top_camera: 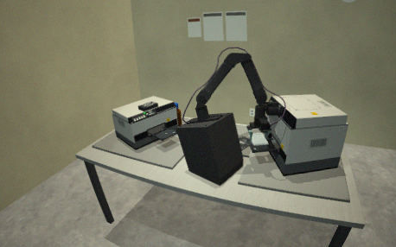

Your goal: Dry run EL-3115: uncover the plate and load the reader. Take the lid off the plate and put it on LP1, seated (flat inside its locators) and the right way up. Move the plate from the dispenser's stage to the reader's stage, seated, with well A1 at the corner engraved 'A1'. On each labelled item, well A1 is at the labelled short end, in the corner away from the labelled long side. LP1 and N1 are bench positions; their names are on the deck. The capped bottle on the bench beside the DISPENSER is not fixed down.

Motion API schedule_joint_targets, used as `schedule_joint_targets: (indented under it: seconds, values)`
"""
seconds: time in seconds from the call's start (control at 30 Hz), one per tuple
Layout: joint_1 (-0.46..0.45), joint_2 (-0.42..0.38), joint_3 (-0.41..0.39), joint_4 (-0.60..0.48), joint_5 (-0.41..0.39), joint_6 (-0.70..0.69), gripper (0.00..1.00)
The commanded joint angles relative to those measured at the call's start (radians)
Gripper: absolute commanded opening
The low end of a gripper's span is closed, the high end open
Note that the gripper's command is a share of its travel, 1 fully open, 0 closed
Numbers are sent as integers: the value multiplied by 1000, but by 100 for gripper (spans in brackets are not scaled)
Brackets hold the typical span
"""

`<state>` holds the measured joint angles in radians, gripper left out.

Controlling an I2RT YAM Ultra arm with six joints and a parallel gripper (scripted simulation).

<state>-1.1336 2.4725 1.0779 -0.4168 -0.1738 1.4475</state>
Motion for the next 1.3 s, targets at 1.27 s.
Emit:
schedule_joint_targets:
  seconds: [1.27]
  values:
    - [1,31,21,67,1,16,86]
